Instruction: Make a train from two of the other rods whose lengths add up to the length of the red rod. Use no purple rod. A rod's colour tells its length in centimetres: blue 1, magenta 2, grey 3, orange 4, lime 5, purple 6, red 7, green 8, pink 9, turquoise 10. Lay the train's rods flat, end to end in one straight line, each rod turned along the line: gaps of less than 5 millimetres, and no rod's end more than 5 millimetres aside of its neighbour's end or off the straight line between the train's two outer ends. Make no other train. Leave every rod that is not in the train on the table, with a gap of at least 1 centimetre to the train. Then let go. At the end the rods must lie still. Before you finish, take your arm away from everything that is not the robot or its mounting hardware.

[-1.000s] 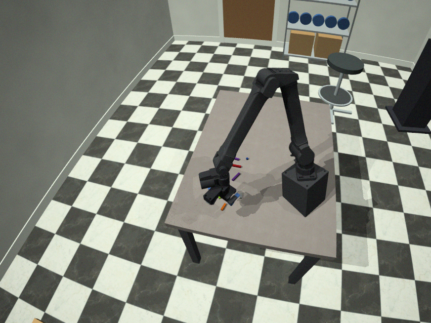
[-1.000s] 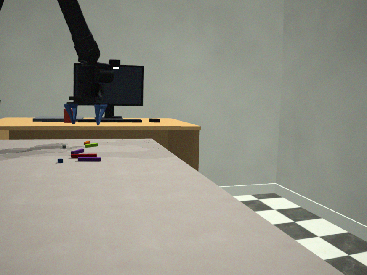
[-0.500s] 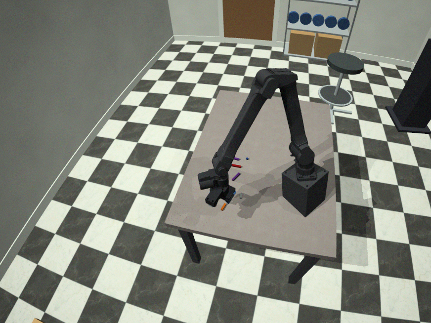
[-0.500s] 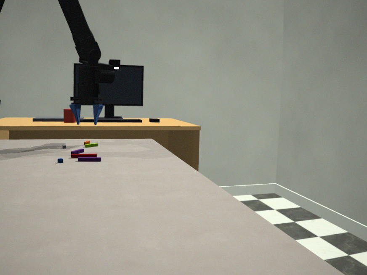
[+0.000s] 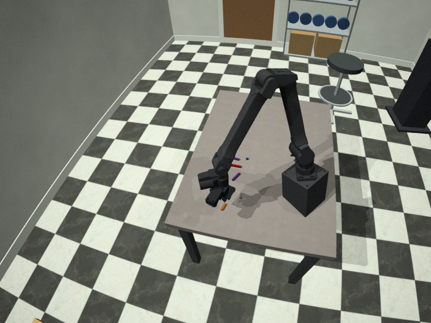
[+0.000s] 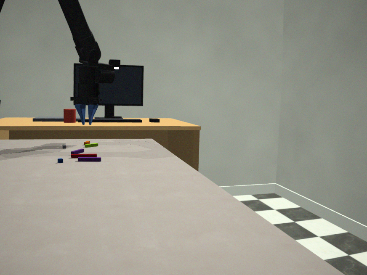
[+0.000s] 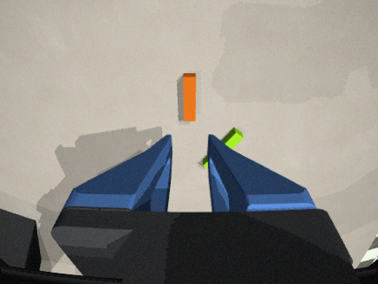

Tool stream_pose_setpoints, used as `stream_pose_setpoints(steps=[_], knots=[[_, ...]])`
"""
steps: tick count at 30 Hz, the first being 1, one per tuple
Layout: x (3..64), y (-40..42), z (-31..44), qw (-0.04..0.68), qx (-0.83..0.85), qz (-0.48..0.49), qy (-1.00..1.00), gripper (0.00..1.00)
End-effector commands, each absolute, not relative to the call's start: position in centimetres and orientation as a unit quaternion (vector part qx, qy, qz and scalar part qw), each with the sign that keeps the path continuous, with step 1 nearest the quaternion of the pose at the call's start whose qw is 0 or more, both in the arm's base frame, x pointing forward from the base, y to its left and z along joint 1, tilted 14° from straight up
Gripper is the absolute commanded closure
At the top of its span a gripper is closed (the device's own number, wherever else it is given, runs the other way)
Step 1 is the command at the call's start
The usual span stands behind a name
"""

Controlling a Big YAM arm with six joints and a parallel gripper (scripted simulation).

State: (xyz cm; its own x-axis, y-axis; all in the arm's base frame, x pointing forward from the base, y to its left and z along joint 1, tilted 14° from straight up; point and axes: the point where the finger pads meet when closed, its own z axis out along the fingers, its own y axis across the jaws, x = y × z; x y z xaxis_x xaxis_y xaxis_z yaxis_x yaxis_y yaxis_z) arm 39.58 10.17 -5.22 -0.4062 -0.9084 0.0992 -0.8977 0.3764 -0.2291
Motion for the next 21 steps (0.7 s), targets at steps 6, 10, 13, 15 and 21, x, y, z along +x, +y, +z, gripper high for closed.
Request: stream_pose_setpoints(steps=[6, 10, 13, 15, 21], knots=[[40.90, 11.45, -4.31, 0.035, -0.556, -0.127, 0.821, 0.77], [40.90, 11.45, -4.31, 0.035, -0.556, -0.127, 0.821, 0.77], [40.90, 11.45, -4.31, 0.035, -0.556, -0.127, 0.821, 0.77], [40.90, 11.45, -4.31, 0.035, -0.556, -0.127, 0.821, 0.77], [40.90, 11.41, -4.51, 0.034, -0.556, -0.126, 0.821, 0.77]])
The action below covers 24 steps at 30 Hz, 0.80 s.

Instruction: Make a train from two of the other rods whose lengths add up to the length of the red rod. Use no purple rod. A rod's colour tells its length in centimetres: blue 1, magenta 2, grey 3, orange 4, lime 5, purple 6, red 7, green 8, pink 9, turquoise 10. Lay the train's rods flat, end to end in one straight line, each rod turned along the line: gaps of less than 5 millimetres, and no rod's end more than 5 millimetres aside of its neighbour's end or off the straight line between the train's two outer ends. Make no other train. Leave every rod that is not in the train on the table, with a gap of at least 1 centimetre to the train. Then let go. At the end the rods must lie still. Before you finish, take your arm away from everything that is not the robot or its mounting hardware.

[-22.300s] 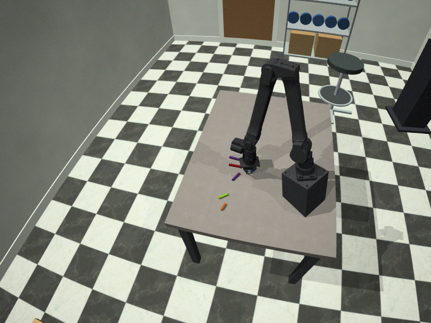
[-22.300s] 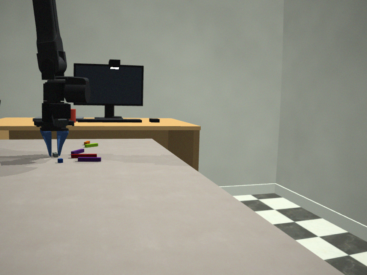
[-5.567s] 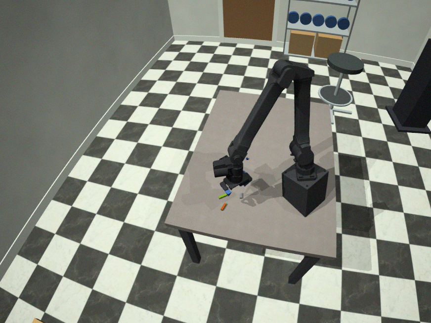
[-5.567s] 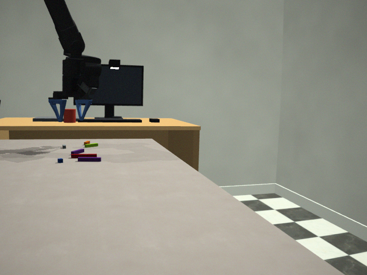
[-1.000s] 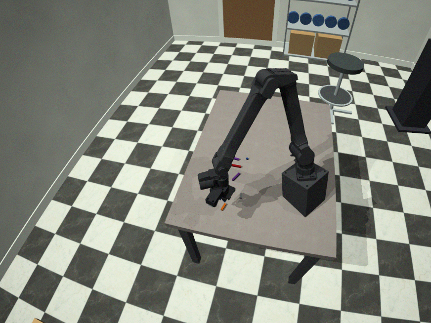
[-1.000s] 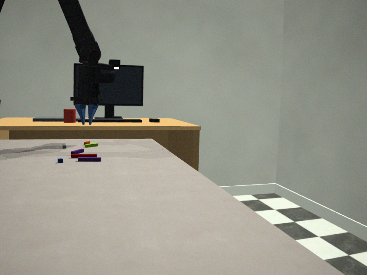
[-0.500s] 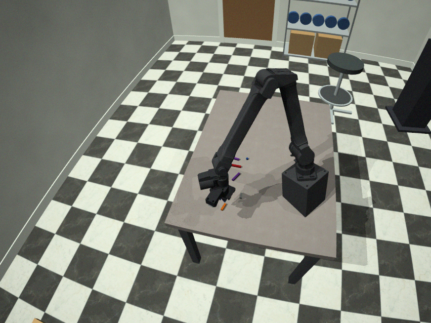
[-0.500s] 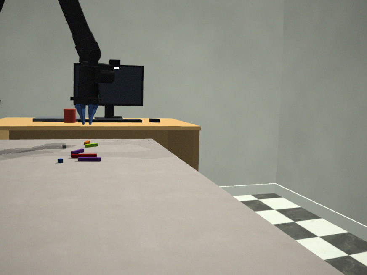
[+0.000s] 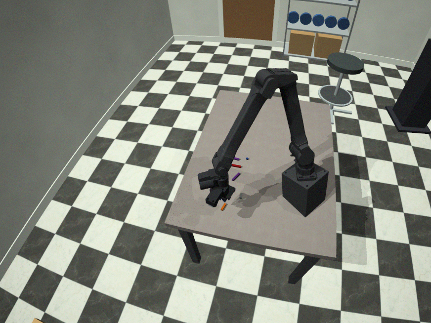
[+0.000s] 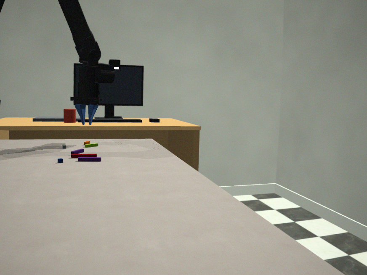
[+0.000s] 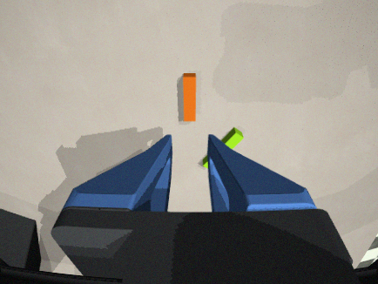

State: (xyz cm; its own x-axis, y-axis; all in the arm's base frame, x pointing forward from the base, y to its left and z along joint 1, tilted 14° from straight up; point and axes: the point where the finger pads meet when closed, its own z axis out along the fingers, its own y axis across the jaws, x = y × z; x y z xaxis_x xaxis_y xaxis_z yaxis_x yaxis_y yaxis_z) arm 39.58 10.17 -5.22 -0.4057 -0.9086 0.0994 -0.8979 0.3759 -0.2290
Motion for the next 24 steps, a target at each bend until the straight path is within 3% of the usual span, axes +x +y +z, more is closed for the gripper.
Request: stream_pose_setpoints(steps=[1, 24], knots=[[40.9, 11.4, -4.6, 0.034, -0.556, -0.126, 0.821, 0.77], [40.9, 9.9, -6.9, 0.030, -0.546, -0.126, 0.828, 0.77]])
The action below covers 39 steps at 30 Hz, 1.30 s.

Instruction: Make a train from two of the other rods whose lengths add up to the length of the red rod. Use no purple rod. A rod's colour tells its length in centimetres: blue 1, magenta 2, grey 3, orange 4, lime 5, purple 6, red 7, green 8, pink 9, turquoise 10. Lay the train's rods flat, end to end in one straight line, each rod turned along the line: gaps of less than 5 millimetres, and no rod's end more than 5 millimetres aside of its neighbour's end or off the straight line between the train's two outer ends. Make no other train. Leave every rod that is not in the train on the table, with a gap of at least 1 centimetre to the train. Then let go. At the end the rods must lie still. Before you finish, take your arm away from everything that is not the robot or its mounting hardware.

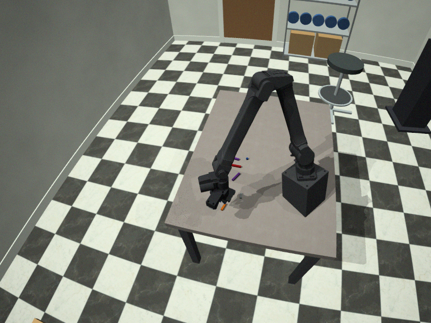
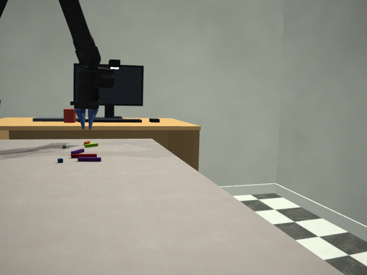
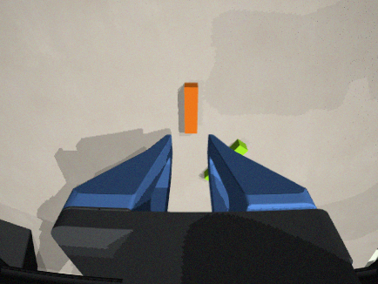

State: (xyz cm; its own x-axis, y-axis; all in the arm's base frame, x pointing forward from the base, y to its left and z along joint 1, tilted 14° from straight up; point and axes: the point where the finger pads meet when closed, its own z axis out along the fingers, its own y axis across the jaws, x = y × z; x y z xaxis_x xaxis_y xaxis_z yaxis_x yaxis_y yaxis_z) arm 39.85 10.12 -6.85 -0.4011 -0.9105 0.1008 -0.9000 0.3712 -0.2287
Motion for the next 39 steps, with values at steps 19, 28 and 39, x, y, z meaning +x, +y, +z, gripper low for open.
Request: stream_pose_setpoints(steps=[19, 28, 39], knots=[[41.6, 9.5, -9.3, 0.032, -0.546, -0.126, 0.828, 0.77], [42.1, 9.5, -9.6, 0.038, -0.545, -0.127, 0.828, 0.77], [42.1, 9.4, -9.7, 0.036, -0.546, -0.127, 0.828, 0.77]])
